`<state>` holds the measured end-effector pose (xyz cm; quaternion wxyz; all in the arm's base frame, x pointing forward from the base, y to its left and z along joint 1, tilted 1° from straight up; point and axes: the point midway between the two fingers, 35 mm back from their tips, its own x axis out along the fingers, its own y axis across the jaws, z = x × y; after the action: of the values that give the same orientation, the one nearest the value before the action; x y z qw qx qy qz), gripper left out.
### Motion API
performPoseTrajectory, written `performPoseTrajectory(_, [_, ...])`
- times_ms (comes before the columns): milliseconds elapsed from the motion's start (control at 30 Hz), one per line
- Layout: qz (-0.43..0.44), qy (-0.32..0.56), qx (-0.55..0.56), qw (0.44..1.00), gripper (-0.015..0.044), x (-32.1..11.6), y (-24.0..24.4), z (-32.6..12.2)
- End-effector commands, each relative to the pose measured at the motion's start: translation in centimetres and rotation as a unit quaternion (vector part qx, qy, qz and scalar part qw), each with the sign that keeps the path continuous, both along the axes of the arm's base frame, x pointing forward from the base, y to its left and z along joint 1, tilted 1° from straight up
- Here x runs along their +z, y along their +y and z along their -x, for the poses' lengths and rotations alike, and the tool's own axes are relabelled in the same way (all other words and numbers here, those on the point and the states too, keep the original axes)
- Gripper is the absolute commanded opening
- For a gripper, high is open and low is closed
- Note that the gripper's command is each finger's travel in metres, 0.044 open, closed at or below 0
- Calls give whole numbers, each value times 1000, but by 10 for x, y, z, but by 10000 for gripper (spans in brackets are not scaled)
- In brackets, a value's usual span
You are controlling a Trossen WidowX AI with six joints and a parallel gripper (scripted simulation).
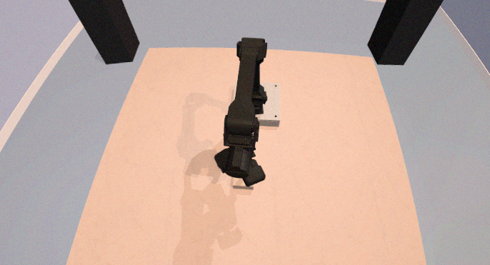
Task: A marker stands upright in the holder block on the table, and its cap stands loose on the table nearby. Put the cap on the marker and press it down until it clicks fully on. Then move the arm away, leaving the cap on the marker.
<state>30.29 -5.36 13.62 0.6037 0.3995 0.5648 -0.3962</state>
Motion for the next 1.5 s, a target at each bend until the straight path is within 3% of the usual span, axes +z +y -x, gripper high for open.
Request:
performPoseTrajectory(0, [1, 4, 3, 1000, 0, -1, -2, 4])
performPoseTrajectory(1467, [1, 5, 3, 1000, 0, -61, -4, 1])
